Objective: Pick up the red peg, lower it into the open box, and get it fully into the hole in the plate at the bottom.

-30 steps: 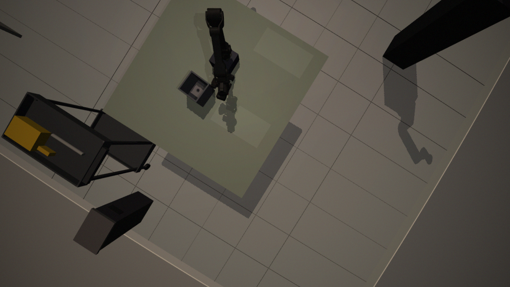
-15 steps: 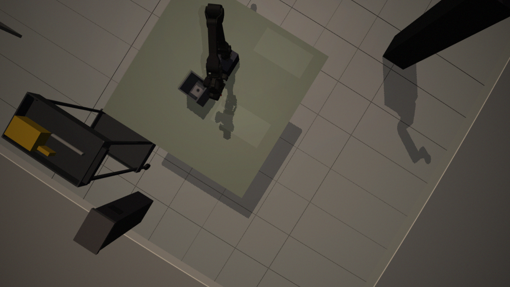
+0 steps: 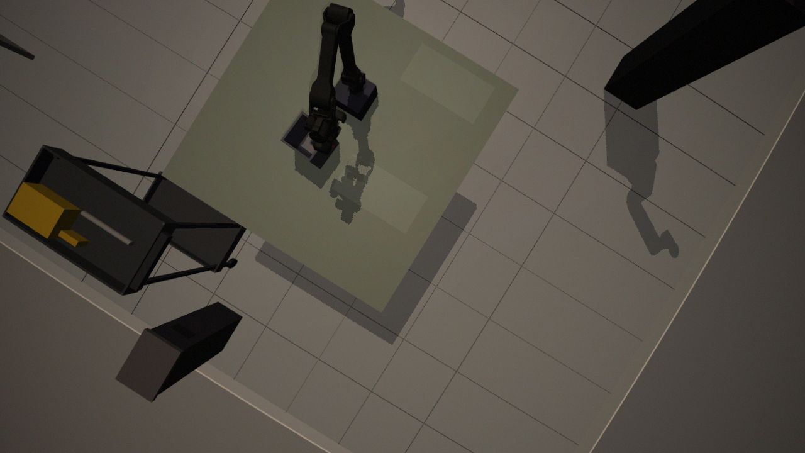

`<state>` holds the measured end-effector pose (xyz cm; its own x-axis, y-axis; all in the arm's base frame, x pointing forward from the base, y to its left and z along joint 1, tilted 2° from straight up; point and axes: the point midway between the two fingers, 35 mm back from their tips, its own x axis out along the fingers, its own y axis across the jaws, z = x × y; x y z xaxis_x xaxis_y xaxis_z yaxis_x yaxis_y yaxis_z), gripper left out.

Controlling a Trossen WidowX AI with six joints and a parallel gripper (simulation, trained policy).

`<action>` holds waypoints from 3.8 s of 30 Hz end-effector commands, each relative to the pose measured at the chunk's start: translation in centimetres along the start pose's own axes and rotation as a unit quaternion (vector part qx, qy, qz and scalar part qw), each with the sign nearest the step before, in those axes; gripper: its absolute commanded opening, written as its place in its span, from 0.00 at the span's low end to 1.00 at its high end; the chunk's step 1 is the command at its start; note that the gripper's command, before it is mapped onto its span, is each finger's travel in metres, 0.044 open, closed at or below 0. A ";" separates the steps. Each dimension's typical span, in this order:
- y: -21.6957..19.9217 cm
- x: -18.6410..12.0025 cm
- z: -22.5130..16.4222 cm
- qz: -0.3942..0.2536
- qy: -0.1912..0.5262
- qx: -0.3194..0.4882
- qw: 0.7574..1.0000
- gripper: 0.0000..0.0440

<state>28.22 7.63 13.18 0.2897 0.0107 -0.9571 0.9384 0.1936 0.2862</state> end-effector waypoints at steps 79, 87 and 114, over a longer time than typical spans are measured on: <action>-2.0 11.3 12.3 -0.121 0.014 -0.018 0.992 0.23; -1.8 10.1 10.6 -0.131 0.067 -0.003 0.989 0.18; 1.1 3.5 9.3 -0.098 0.172 0.045 0.979 0.03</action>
<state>31.50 -1.10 9.78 0.0175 0.2927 -0.9560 0.9883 0.1397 0.0609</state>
